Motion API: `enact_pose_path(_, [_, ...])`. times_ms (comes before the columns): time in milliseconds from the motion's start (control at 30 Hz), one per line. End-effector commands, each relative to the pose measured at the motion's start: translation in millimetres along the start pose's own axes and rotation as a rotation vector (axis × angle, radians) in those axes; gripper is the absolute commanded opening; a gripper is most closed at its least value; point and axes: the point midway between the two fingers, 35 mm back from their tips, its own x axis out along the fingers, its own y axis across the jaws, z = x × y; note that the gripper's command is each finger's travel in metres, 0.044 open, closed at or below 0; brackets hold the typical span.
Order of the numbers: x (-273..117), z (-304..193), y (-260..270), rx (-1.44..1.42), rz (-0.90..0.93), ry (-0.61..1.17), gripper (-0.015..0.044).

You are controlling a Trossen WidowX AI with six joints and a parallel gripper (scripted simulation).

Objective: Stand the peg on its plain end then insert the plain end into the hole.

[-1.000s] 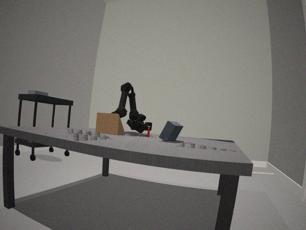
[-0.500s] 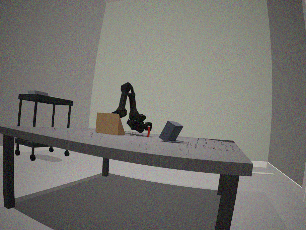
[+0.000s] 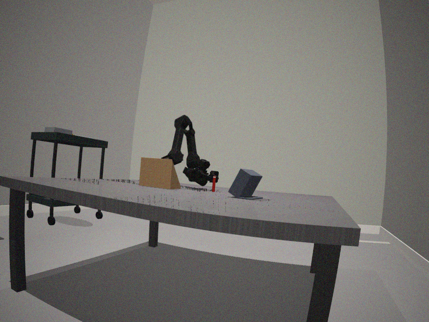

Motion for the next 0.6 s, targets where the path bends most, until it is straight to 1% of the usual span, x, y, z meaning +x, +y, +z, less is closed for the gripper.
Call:
enact_pose_path(0, [0.0,-0.1,-0.1,0.000,-0.001,0.001,0.0314])
enact_pose_path(167, [0.0,-0.1,-0.1,0.000,-0.001,0.001,0.0440])
enact_pose_path(400, [0.5,1.2,0.1,0.001,-0.005,0.002,0.0440])
enact_pose_path(567, [11.0,38.4,6.1,0.020,-0.080,0.035,0.0440])
